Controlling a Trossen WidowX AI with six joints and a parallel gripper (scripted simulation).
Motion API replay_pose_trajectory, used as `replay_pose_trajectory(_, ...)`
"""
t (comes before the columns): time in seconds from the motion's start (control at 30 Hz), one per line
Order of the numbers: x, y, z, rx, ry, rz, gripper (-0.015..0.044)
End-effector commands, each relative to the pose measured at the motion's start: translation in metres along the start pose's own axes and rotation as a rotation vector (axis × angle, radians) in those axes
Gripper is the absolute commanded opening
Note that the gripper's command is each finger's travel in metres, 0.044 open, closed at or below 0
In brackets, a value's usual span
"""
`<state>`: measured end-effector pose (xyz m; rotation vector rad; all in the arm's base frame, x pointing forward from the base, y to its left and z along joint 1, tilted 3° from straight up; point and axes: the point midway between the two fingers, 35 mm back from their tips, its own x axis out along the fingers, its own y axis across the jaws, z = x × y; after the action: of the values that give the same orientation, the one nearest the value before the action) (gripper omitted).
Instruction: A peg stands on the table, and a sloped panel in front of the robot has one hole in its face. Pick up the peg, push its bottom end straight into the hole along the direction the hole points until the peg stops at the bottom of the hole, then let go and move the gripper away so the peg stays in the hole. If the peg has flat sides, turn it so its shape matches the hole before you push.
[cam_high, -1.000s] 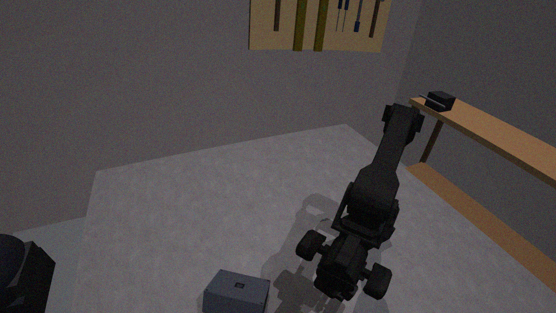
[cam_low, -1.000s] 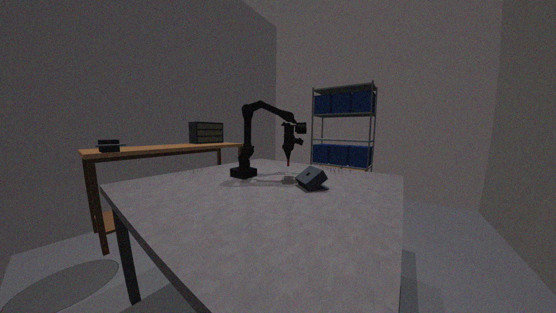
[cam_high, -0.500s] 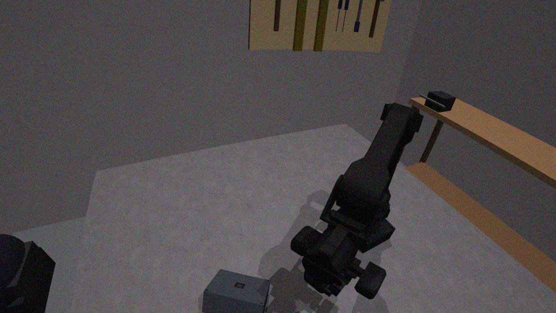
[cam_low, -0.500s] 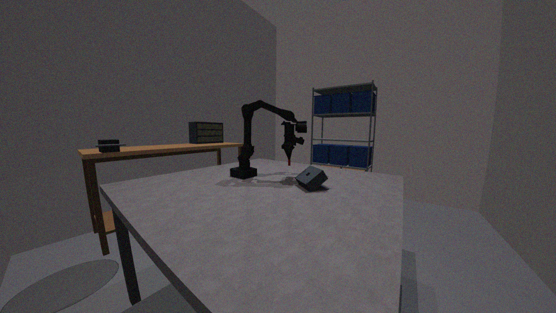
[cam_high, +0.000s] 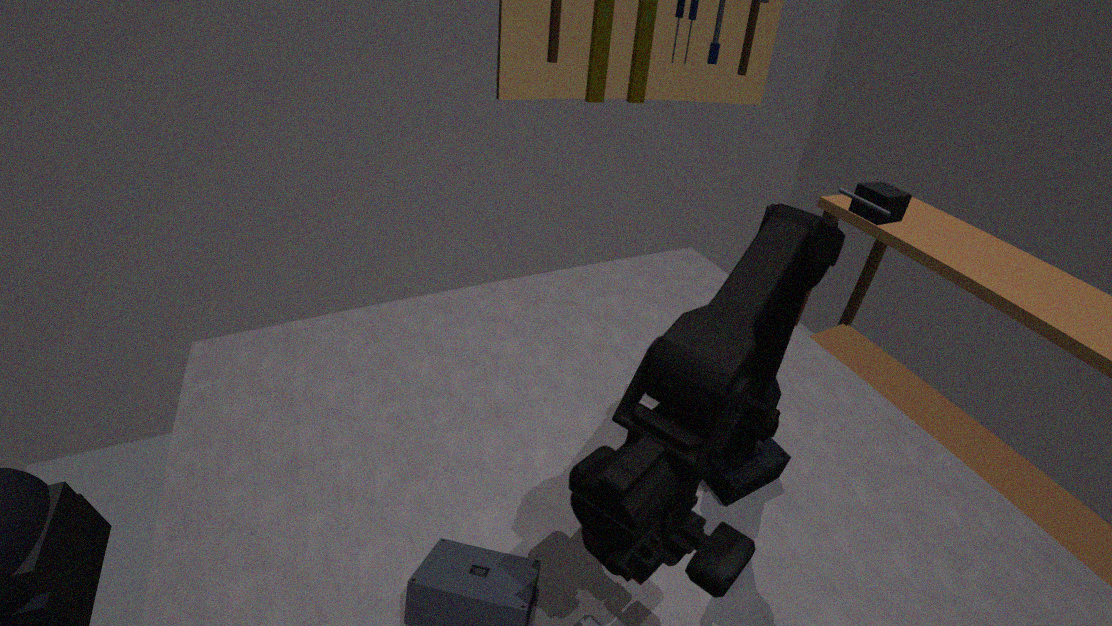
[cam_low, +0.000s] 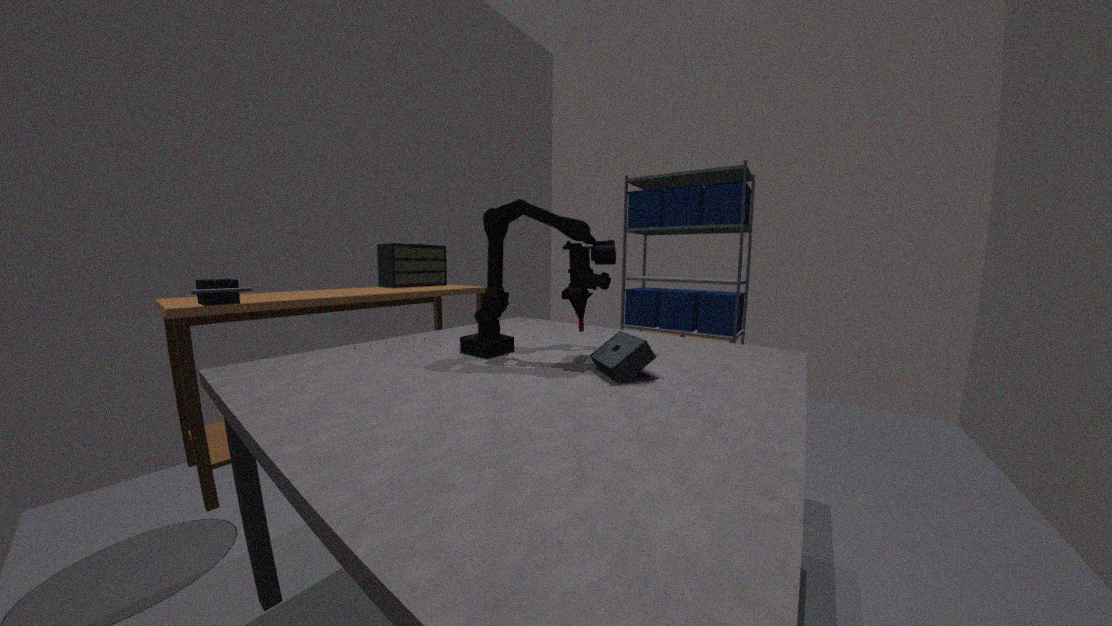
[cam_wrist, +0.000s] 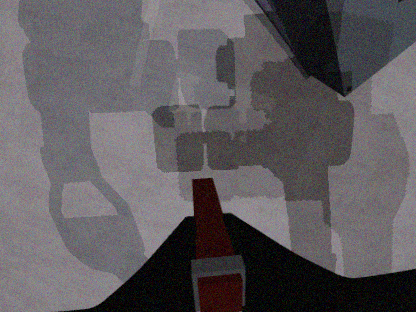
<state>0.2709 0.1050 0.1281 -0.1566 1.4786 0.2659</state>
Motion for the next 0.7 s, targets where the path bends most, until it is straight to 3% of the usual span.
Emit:
replay_pose_trajectory(0.0,-0.001,-0.004,0.004,0.040,-0.009,0.017,0.0000)
replay_pose_trajectory(0.67,-0.007,-0.023,0.016,0.175,-0.040,0.082,0.0000)
